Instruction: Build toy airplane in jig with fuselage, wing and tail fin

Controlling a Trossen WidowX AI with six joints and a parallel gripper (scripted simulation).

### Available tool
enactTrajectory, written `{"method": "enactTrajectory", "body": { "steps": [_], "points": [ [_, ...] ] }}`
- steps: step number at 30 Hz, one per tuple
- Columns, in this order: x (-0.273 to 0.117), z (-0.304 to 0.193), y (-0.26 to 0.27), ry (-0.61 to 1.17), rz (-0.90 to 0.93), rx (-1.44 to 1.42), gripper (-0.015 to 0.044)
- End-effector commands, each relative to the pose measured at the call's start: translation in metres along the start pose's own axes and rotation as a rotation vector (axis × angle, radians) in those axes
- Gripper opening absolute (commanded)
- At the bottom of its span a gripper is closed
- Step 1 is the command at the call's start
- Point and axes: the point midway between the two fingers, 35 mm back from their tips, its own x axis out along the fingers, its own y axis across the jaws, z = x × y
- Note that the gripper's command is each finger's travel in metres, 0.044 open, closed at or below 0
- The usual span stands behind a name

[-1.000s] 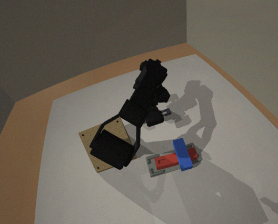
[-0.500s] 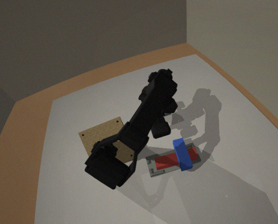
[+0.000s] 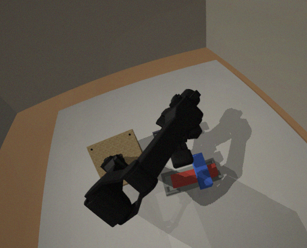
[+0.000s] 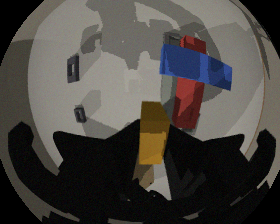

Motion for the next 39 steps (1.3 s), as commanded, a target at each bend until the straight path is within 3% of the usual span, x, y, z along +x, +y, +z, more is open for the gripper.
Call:
{"method": "enactTrajectory", "body": {
  "steps": [1, 24, 27, 39],
  "points": [
    [0.003, -0.003, -0.013, 0.000, -0.013, -0.002, 0.0000],
    [0.017, -0.019, -0.074, 0.004, -0.062, 0.034, 0.0000],
    [0.017, -0.019, -0.074, 0.004, -0.062, 0.034, 0.0067],
    [0.017, -0.019, -0.075, 0.004, -0.062, 0.034, 0.0067]
  ]
}}
